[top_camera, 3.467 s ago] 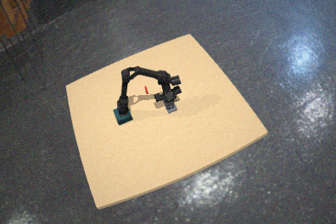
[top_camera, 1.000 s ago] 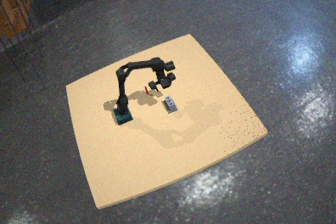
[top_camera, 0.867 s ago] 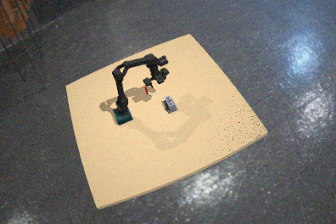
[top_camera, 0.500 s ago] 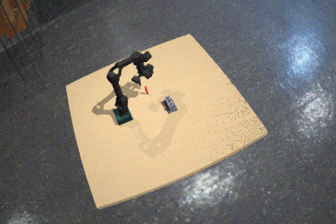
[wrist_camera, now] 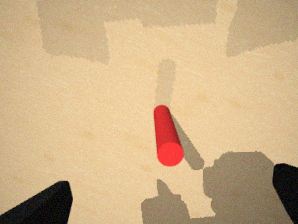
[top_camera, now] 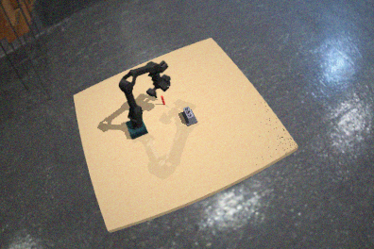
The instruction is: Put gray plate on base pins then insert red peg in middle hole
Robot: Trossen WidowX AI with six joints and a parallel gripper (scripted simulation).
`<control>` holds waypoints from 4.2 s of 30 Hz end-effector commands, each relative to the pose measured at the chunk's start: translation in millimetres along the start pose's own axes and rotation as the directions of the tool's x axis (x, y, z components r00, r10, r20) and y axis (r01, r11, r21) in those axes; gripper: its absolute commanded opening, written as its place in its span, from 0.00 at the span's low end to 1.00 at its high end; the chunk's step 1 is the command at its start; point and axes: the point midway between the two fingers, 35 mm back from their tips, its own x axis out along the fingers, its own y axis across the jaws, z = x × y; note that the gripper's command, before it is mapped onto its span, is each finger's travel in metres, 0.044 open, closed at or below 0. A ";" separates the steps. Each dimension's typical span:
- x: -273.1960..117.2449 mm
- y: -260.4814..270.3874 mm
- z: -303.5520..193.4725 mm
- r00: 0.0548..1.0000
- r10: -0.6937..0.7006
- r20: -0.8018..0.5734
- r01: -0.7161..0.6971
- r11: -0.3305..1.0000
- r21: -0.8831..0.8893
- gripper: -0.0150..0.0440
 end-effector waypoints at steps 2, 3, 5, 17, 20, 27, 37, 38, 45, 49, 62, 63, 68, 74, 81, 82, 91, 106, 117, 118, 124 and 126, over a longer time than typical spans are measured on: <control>8.9 -1.5 1.6 1.000 -0.003 0.005 0.003 1.000 -0.005 1.00; 9.7 -1.4 1.6 1.000 -0.003 0.005 0.003 1.000 -0.005 1.00; 12.6 -1.1 1.6 1.000 -0.003 0.005 0.003 1.000 -0.005 1.00; 32.3 0.0 1.5 1.000 -0.003 0.005 0.003 1.000 -0.005 1.00; 37.2 0.0 1.5 1.000 -0.003 0.005 0.003 1.000 -0.005 1.00; 48.7 -0.4 1.5 1.000 -0.003 0.006 0.003 1.000 -0.005 1.00; 63.7 -1.8 1.6 1.000 -0.003 0.006 0.003 1.000 -0.005 1.00; 63.9 -1.8 1.6 1.000 -0.003 0.006 0.003 1.000 -0.005 1.00; 63.9 -1.8 1.6 1.000 -0.003 0.006 0.003 1.000 -0.005 0.69; 63.9 -1.8 1.6 1.000 -0.003 0.006 0.003 1.000 -0.005 0.51; 63.9 -1.8 1.6 1.000 -0.003 0.006 0.003 1.000 -0.005 0.25; 63.5 -1.7 1.6 1.000 -0.003 0.006 0.003 1.000 -0.005 0.25; 54.0 0.3 1.4 1.000 -0.003 0.006 0.003 1.000 -0.005 0.25; 35.9 3.0 1.1 1.000 -0.003 0.005 0.003 1.000 -0.005 0.25; 14.2 5.4 0.7 1.000 -0.002 0.005 0.002 1.000 -0.005 0.25; 11.1 5.6 0.6 1.000 -0.002 0.005 0.002 1.000 -0.005 0.25; -17.5 6.9 0.1 1.000 -0.002 0.005 0.002 1.000 -0.005 0.25; -8.8 16.2 32.7 1.000 -0.005 0.001 0.005 1.000 -0.008 0.25; -9.9 21.6 63.7 1.000 -0.004 0.004 0.005 1.000 -0.007 0.25; -10.0 21.9 66.6 1.000 -0.004 0.004 0.004 1.000 -0.007 0.25; -10.6 23.2 84.1 1.000 -0.004 0.005 0.004 1.000 -0.007 0.25; -10.7 23.4 90.0 1.000 -0.004 0.006 0.004 1.000 -0.007 0.25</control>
